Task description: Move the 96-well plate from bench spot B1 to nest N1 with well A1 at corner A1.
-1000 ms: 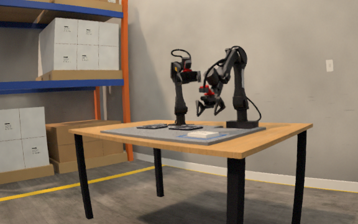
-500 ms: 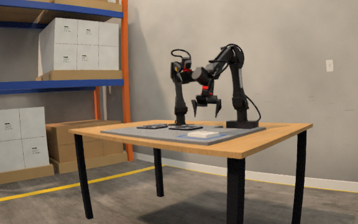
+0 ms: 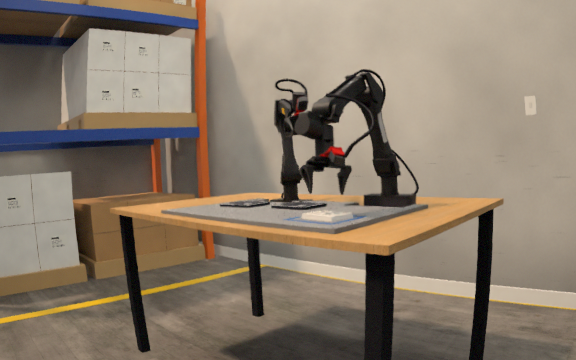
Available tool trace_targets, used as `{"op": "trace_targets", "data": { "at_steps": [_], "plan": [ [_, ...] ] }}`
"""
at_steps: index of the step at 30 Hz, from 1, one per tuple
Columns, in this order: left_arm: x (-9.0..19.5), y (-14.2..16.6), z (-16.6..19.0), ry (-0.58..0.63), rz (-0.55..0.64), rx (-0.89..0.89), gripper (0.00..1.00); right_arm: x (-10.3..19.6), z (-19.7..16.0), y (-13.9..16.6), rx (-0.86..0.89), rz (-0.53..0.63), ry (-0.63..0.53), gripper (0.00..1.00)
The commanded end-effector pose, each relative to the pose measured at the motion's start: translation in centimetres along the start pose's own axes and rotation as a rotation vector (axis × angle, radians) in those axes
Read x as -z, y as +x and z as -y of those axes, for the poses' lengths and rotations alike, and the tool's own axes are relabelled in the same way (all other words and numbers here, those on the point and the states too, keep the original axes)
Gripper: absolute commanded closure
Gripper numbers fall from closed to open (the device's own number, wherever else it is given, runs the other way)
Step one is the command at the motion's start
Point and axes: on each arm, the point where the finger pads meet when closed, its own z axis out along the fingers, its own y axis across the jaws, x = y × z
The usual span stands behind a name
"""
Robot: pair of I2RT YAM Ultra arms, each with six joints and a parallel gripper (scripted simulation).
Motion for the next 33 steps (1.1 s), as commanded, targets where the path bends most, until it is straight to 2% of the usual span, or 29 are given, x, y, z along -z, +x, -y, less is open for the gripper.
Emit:
{"op": "trace_targets", "data": {
  "at_steps": [1, 11, 18, 33],
  "plan": [
    [0.4, 0.7, -0.8, -0.090, -0.133, 0.189, 0.00, 0.7, -0.3, -0.1, -0.002, 0.005, -0.006, 0.00],
    [-0.1, 1.1, -0.4, -0.163, -0.257, 0.364, 0.00, 0.7, -0.3, -0.1, -0.002, 0.005, -0.006, 0.00],
    [-0.2, 0.1, 0.3, -0.136, -0.234, 0.359, 0.00, 0.7, -0.3, -0.1, -0.002, 0.005, -0.006, 0.00],
    [-2.7, 1.5, -0.3, -0.153, -0.241, 0.353, 0.00, 0.7, -0.3, -0.1, -0.002, 0.005, -0.006, 0.00]
  ]
}}
